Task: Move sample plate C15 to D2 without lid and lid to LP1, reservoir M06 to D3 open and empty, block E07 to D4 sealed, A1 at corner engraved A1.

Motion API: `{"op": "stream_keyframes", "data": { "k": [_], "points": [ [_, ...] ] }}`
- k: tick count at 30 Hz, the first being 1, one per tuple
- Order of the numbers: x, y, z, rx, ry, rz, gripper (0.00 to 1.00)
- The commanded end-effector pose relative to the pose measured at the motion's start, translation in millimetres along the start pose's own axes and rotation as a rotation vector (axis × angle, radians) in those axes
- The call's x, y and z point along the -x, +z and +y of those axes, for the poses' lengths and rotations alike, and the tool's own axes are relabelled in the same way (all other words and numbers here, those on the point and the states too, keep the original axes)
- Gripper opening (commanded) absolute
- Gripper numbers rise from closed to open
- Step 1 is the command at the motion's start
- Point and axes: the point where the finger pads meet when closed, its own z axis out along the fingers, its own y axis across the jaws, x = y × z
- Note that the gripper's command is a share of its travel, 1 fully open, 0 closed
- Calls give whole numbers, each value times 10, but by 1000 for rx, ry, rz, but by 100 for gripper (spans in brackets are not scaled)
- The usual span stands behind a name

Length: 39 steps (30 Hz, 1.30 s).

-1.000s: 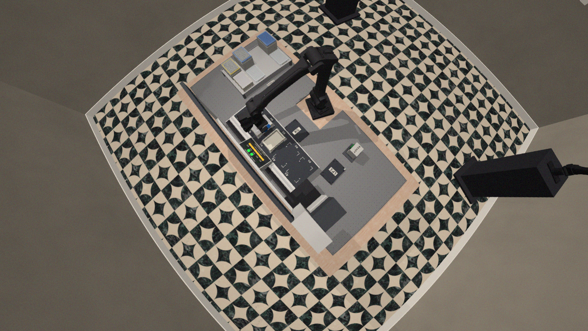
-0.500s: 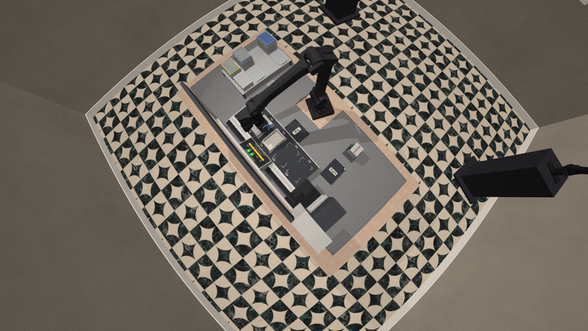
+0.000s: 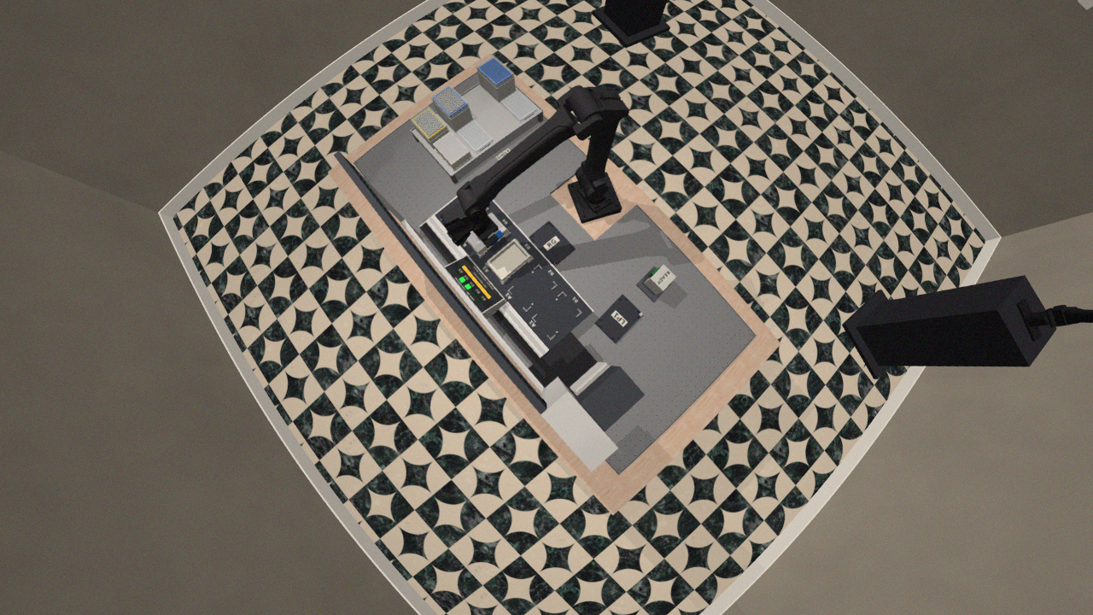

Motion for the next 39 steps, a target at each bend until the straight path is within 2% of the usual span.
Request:
{"op": "stream_keyframes", "data": {
  "k": [1,6,7,8,12,14,15,17,18,25,28,31,33,39],
  "points": [
    [136,-149,-56,-14,2,-43,100],
    [136,-149,-56,-14,2,-43,100],
    [112,-227,-101,-17,11,-46,100],
    [190,-336,-126,-24,11,-70,100],
    [204,-424,-130,-26,11,-75,100],
    [204,-424,-130,-26,11,-75,100],
    [129,-270,-103,-13,11,-33,100],
    [131,-356,-103,-17,11,-45,100],
    [201,-494,-126,-26,11,-75,100],
    [196,-613,-121,-26,11,-75,100],
    [124,-544,-95,-16,11,-46,100],
    [120,-590,-93,-19,11,-53,100],
    [191,-720,-115,-26,11,-77,100],
    [187,-798,-111,-24,11,-71,100]
  ]
}}
